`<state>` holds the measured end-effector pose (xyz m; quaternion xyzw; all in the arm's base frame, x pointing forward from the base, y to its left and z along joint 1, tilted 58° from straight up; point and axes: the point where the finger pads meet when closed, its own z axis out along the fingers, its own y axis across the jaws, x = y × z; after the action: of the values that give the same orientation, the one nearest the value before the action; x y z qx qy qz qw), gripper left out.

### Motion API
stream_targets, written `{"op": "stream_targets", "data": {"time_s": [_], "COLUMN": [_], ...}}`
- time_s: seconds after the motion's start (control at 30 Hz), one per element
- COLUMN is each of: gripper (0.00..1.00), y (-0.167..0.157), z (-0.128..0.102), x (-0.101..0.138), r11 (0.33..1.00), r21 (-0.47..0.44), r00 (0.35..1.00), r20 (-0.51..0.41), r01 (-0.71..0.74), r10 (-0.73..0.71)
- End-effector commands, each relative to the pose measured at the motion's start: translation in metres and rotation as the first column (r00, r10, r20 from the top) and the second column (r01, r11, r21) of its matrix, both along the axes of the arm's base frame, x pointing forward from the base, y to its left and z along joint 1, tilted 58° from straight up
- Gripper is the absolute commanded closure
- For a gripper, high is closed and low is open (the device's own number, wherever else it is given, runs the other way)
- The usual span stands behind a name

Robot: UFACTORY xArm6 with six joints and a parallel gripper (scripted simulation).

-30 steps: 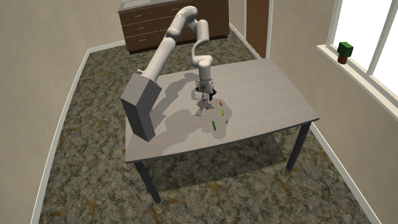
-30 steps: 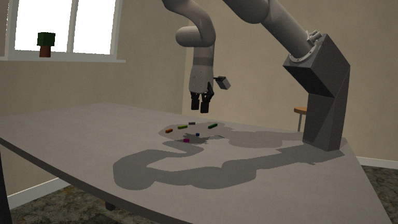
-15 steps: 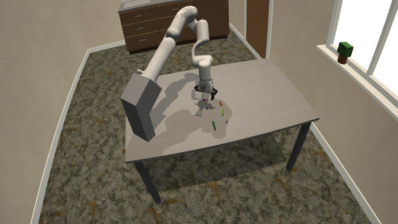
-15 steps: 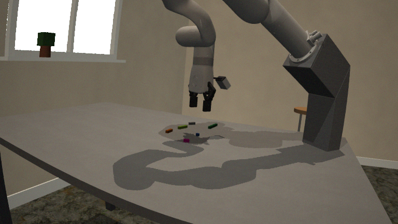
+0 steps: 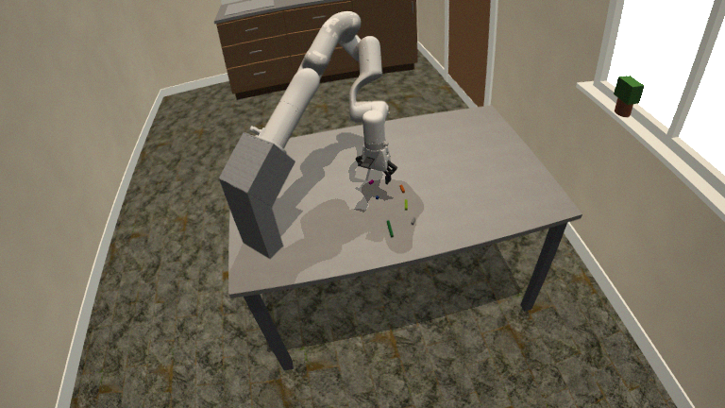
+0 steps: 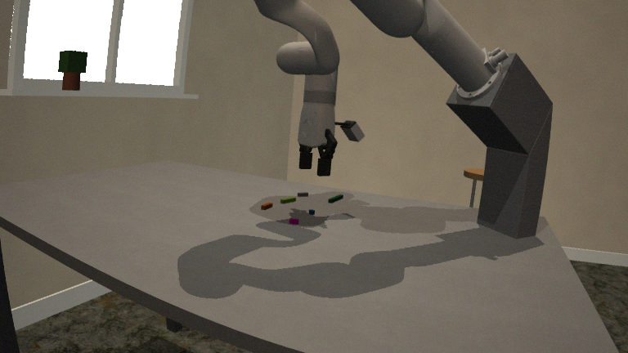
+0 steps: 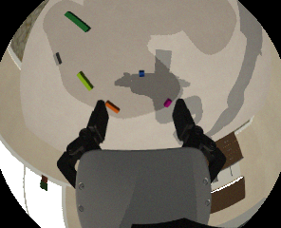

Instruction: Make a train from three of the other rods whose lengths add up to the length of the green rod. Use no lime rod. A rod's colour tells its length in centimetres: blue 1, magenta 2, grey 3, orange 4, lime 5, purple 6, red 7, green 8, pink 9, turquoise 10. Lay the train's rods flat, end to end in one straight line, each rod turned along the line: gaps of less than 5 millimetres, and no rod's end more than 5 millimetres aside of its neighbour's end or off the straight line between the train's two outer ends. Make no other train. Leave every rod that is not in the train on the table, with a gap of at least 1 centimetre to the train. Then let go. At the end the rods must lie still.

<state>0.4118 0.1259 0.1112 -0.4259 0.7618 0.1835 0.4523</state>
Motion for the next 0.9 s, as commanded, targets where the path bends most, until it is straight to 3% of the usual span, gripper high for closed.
{"op": "stream_targets", "data": {"time_s": [0.0,0.37,0.43,0.5,0.87], "gripper": [0.00,0.00,0.00,0.00,0.00], "y": [-0.003,-0.013,-0.013,-0.017,-0.028], "z": [0.000,-0.002,-0.002,-0.003,-0.006], "x": [0.006,0.027,0.027,0.033,0.051], "r11": [0.997,0.939,0.939,0.907,0.784], "r21": [0.052,0.205,0.205,0.237,0.289], "r00": [0.996,0.922,0.922,0.882,0.726], "r20": [-0.069,-0.330,-0.330,-0.410,-0.629], "r01": [0.055,0.277,0.277,0.347,0.549], "r10": [-0.051,-0.200,-0.200,-0.231,-0.277]}}
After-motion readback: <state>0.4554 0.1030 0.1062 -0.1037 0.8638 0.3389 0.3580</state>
